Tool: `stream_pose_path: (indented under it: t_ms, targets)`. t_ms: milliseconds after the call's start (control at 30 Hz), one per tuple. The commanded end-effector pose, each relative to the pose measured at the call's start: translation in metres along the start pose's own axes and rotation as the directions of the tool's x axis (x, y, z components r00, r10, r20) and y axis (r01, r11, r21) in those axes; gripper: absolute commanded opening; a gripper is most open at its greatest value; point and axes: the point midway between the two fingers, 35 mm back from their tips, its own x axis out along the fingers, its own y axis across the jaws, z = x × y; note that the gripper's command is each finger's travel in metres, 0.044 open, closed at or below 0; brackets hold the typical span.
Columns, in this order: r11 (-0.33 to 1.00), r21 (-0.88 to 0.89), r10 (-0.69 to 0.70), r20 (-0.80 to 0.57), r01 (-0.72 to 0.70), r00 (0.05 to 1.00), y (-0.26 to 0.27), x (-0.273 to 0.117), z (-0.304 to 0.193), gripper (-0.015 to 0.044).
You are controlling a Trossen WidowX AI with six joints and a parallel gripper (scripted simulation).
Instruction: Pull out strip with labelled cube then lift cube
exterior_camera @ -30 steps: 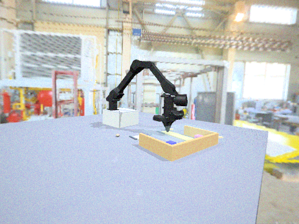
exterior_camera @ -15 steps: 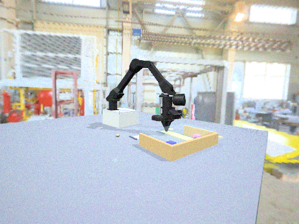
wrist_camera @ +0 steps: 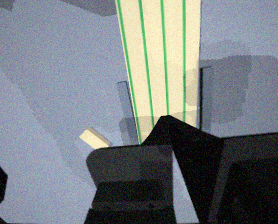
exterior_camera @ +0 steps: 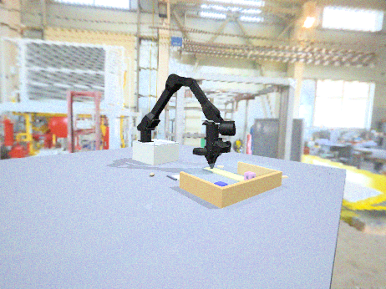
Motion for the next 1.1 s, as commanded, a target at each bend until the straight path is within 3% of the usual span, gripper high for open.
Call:
stream_pose_path:
  t_ms: [0,1067]
  targets:
    - [1.000,-0.003,-0.007,-0.024,0.007,1.000,0.000,0.005,-0.015,0.0000]
    - [1.000,-0.003,-0.007,-0.028,0.007,1.000,-0.002,0.005,-0.062,0.0000]
